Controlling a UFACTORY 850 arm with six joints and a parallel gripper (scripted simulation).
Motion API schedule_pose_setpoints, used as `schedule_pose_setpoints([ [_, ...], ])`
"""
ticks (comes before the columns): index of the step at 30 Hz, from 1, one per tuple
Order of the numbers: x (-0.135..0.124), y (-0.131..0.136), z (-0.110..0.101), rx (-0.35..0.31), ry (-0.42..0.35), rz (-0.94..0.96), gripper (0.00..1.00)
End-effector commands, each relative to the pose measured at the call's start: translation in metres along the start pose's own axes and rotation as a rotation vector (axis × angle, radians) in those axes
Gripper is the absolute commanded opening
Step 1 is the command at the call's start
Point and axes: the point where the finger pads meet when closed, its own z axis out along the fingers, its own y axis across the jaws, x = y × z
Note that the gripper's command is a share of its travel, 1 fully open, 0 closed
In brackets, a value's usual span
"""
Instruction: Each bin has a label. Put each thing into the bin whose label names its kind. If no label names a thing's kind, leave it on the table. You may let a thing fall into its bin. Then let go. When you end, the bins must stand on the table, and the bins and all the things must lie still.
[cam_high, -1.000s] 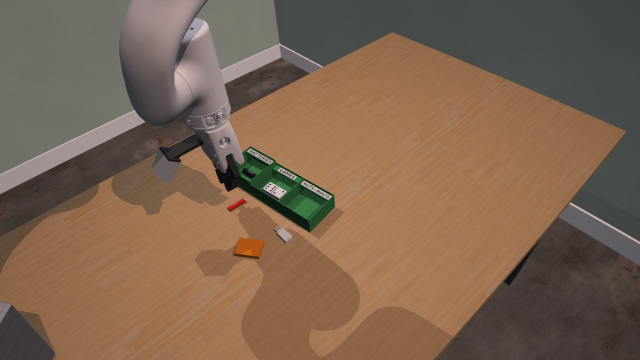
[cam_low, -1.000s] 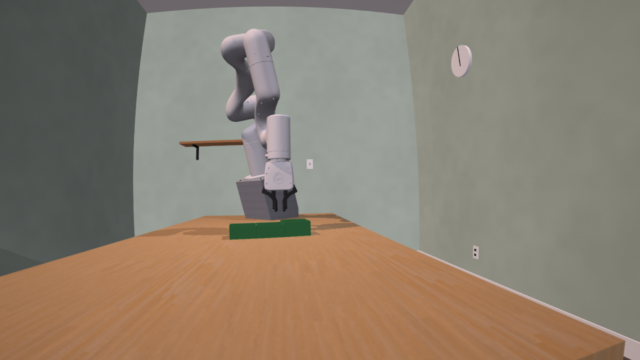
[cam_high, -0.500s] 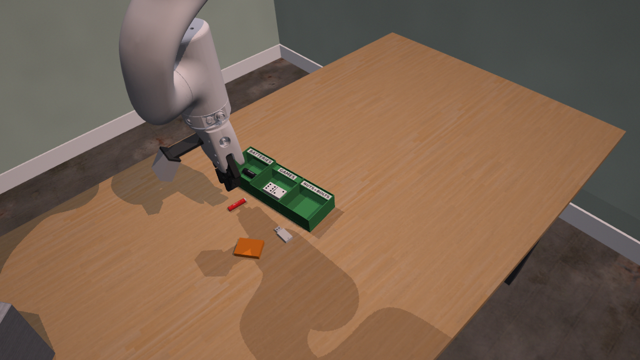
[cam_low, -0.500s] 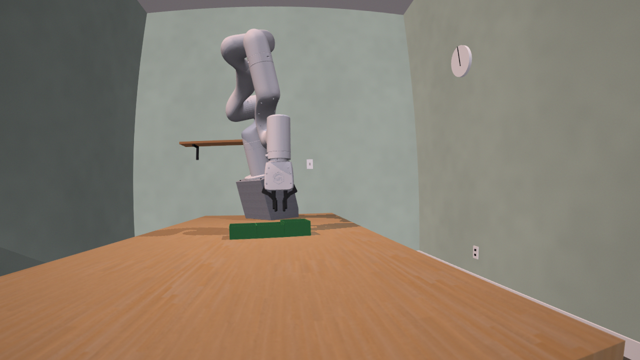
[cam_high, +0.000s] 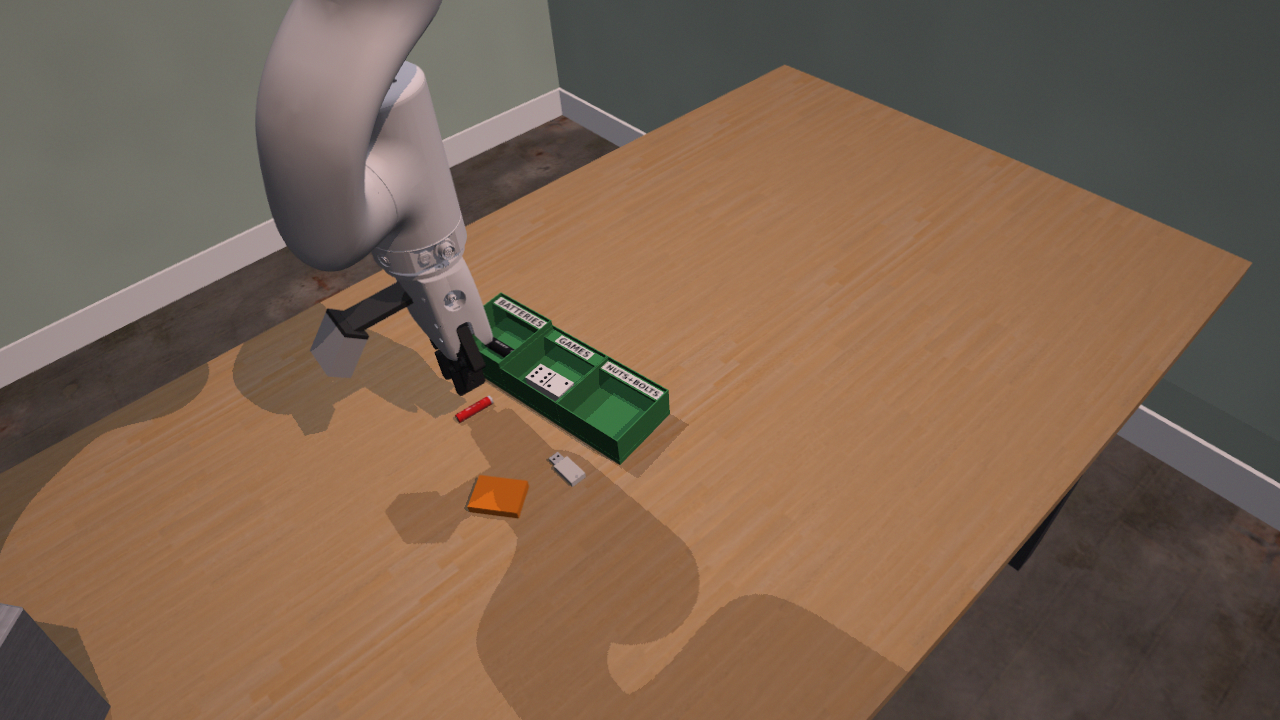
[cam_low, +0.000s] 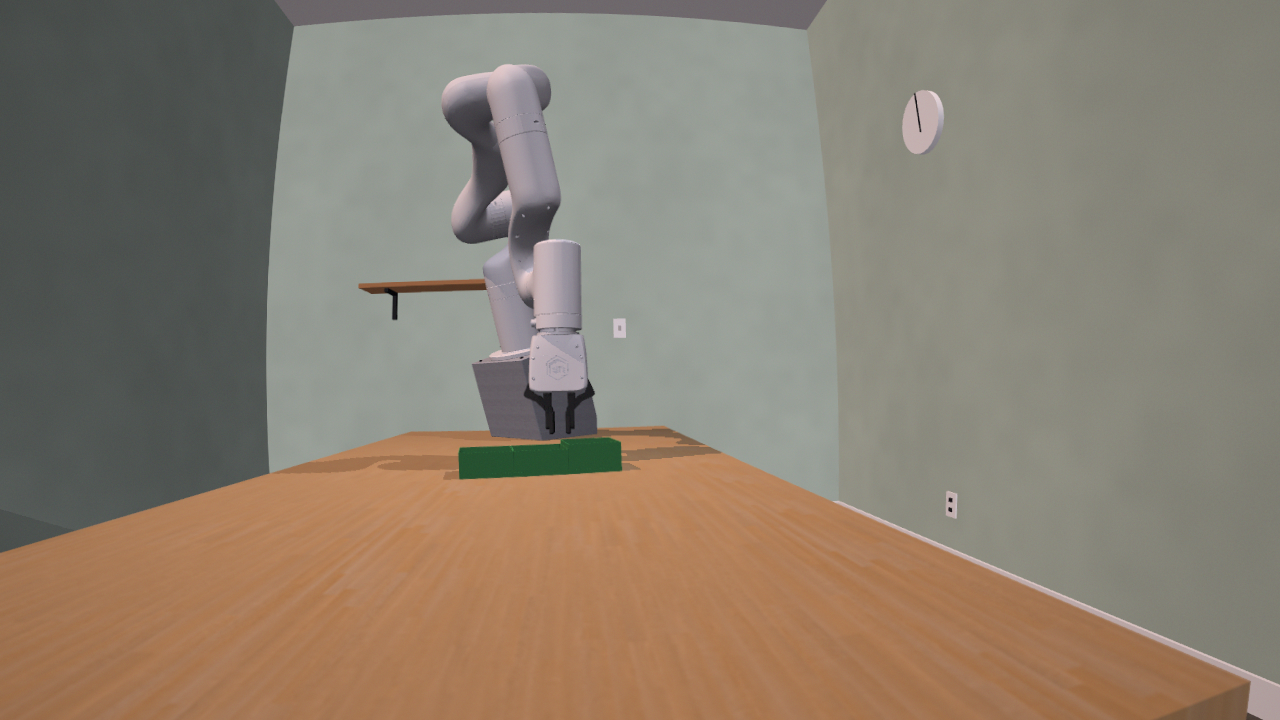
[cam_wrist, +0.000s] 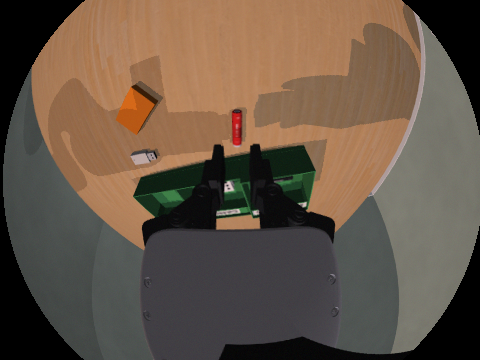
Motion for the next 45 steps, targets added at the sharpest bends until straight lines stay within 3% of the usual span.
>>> schedule_pose_setpoints([
  [1,-0.001,0.000,0.016,-0.001,-0.004,0.000,0.23],
  [9,-0.002,0.000,0.038,-0.001,-0.004,0.000,0.23],
  [35,-0.001,0.000,0.050,-0.001,-0.004,0.000,0.23],
  [36,-0.001,0.000,0.050,-0.001,-0.004,0.000,0.00],
  [45,-0.001,0.000,0.050,-0.001,-0.004,0.000,0.00],
])
